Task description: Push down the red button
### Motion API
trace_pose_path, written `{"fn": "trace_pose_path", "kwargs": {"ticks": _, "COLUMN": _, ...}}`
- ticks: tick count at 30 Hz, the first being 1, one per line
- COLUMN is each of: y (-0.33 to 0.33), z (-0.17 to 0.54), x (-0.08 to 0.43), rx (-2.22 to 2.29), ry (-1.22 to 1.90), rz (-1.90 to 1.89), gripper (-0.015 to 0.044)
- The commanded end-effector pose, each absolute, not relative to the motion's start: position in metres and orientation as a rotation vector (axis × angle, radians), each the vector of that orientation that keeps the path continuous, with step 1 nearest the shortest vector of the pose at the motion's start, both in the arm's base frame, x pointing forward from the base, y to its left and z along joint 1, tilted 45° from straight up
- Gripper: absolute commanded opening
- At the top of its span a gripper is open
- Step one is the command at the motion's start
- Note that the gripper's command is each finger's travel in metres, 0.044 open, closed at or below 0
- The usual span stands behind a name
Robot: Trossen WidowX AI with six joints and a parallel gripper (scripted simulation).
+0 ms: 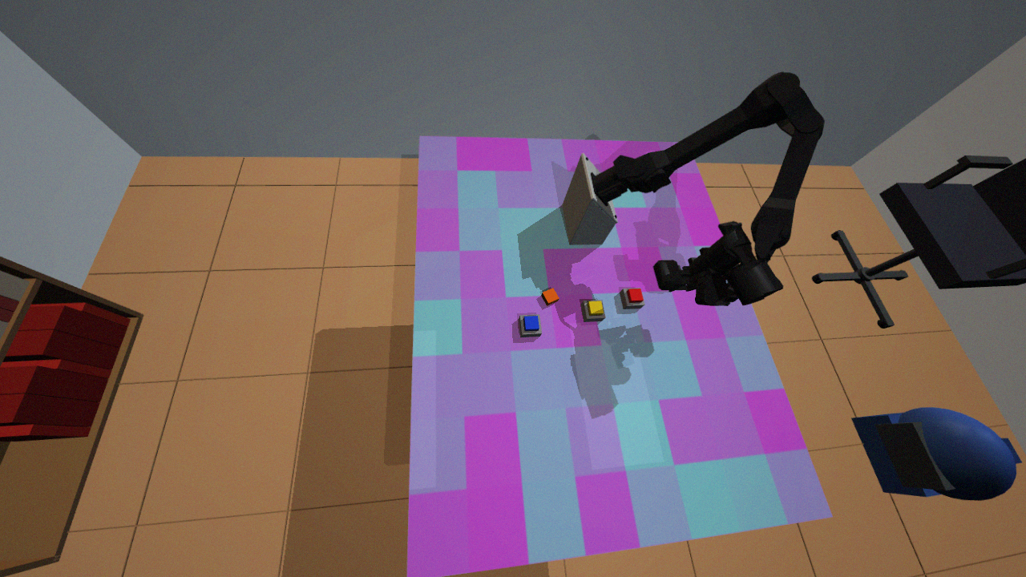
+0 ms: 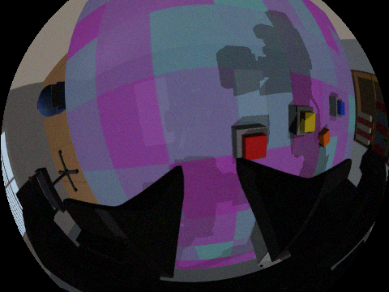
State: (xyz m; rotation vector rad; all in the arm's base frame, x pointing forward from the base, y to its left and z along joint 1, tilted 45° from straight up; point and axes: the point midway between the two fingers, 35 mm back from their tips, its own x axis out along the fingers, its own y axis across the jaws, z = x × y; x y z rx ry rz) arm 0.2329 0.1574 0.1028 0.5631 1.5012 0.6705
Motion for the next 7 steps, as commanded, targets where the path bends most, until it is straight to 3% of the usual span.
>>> {"fn": "trace_pose_path", "kwargs": {"ticks": 1, "y": 0.1648, "z": 0.1389, "x": 0.2299, "rx": 0.559, "ry": 1.497, "rz": 0.676, "gripper": 0.0283}}
{"fn": "trace_pose_path", "kwargs": {"ticks": 5, "y": 0.1648, "z": 0.1389, "x": 0.2299, "rx": 0.559, "ry": 1.497, "rz": 0.676, "gripper": 0.0387}}
{"fn": "trace_pose_path", "kwargs": {"ticks": 7, "y": 0.1648, "z": 0.1389, "x": 0.2299, "rx": 0.559, "ry": 1.497, "rz": 0.676, "gripper": 0.04}}
